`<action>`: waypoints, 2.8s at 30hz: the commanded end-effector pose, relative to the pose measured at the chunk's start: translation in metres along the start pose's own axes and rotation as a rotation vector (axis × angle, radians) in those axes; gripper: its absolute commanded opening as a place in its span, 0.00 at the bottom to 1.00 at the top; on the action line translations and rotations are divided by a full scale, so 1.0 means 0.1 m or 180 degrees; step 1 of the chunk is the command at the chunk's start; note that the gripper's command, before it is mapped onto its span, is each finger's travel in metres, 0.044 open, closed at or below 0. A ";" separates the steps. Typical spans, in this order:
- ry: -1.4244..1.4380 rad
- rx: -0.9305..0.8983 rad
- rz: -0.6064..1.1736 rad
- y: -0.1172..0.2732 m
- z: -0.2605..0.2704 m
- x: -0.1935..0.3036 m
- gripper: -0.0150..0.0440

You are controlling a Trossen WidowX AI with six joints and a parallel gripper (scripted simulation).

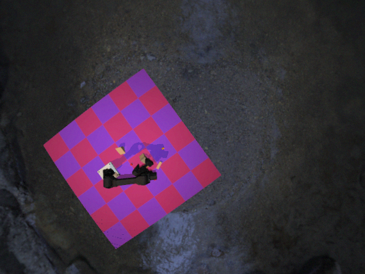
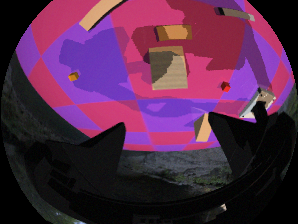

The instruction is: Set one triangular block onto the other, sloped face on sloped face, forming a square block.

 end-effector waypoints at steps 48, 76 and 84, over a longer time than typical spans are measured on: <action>-0.0054 0.0331 -0.0104 -0.90 0.01 -0.41 0.58; -0.0196 0.0174 -0.0132 -0.09 -0.07 0.18 0.25; -0.0112 0.0191 -0.0154 -0.11 -0.08 0.15 0.25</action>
Point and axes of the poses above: the point midway between the two fingers, 35 mm back from their tips, its own y axis back along the fingers, its own z axis across the jaws, x = y × z, the point moved 3 cm from there along y, back along the fingers, and after that the axes turned 15 degrees about -y, right-handed, at the moved point
